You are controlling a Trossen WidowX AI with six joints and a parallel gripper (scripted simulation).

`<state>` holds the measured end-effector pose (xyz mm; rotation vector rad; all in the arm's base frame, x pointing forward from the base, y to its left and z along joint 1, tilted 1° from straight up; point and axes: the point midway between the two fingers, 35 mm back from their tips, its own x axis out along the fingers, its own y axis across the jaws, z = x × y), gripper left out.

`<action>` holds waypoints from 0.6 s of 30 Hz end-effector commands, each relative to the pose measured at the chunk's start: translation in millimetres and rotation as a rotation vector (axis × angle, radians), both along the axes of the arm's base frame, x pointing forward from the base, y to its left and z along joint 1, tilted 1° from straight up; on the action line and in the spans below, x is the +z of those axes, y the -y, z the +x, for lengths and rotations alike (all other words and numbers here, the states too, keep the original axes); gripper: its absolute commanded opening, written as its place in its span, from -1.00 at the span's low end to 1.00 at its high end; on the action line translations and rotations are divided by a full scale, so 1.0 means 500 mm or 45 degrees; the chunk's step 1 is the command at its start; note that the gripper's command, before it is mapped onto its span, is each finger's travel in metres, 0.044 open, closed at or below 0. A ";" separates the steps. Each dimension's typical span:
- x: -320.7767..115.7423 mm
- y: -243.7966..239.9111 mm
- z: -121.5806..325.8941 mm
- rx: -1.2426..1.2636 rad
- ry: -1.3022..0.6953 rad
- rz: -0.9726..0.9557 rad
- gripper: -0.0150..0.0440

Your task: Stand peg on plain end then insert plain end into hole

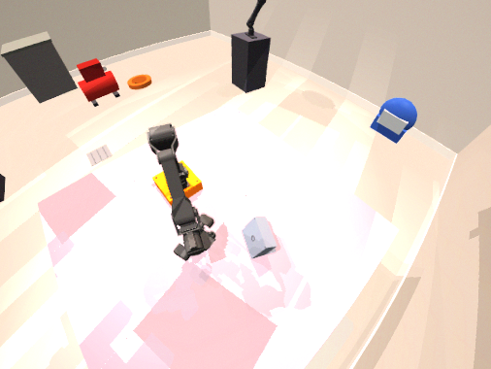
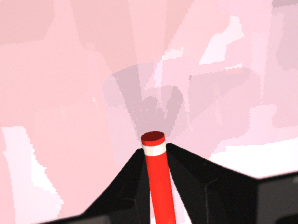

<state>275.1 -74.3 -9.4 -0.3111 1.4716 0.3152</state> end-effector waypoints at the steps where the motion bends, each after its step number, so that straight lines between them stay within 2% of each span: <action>1: 0.006 0.000 -0.003 0.010 0.050 0.023 -0.33; 18: 0.024 0.006 -0.016 0.013 0.221 0.096 -0.33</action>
